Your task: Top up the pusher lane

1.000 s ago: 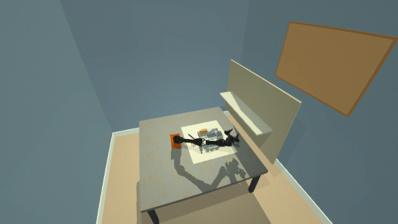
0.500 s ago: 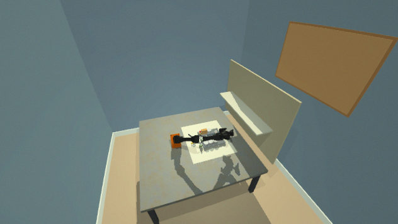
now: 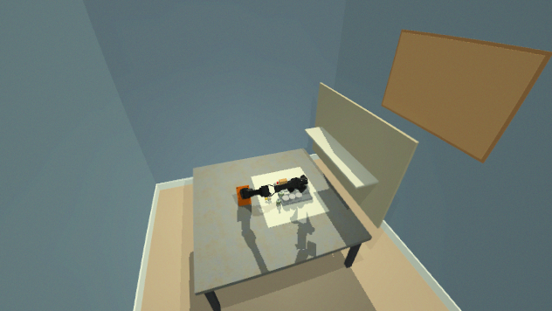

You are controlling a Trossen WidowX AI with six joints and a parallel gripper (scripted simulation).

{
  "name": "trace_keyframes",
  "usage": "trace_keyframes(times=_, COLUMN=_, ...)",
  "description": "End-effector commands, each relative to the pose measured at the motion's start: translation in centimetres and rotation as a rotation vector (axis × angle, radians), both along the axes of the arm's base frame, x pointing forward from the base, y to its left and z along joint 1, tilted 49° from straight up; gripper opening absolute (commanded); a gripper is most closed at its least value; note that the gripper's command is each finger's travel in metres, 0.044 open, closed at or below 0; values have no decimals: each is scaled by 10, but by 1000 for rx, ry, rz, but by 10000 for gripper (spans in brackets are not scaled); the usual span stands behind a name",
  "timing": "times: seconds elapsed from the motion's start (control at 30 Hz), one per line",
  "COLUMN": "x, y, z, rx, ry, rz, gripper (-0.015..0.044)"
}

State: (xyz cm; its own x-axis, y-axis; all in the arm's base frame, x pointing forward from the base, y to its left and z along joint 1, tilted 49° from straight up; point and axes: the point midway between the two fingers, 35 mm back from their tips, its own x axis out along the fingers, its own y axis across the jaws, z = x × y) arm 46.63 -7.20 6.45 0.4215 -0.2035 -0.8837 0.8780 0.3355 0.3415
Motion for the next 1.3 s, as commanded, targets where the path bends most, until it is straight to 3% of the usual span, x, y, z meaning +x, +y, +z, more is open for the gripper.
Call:
trace_keyframes(times=0.0, x=-78, y=1, z=-6, rx=-303, ry=358, rz=264, gripper=440)
trace_keyframes(times=0.37, x=-193, y=-10, z=23, rx=-721, ry=1064, rz=864, gripper=440)
trace_keyframes(times=1.27, x=-197, y=-34, z=-1, rx=-725, ry=1071, rz=869, gripper=440)
